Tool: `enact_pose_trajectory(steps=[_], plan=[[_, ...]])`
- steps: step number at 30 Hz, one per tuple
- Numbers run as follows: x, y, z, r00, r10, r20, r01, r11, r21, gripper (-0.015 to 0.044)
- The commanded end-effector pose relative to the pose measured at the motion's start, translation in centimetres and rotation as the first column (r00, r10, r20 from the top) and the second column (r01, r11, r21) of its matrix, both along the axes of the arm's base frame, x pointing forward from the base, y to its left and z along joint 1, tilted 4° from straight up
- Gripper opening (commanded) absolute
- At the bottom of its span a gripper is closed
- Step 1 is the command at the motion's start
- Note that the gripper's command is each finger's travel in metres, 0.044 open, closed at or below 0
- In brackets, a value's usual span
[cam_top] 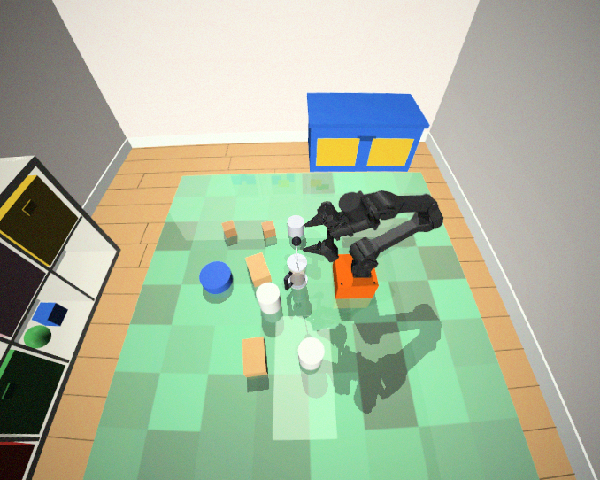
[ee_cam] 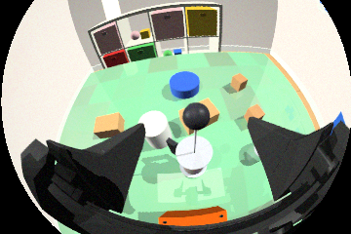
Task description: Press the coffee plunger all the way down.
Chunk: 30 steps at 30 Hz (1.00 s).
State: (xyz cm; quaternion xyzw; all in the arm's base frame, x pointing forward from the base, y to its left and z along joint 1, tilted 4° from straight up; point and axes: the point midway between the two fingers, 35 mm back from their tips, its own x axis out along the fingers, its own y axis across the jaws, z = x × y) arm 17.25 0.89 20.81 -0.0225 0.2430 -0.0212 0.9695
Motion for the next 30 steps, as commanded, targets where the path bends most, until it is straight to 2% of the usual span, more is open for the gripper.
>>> enact_pose_trajectory(steps=[1, 21, 30], plan=[[0.5, 0.1, -0.5, 1.000, 0.003, -0.006, -0.003, 1.000, -0.005, 0.0440], [3.1, -0.2, -1.8, 1.000, 0.005, 0.001, -0.005, 1.000, -0.006, 0.0440], [3.1, -0.2, -1.8, 1.000, 0.005, 0.001, -0.005, 1.000, -0.006, 0.0204]])
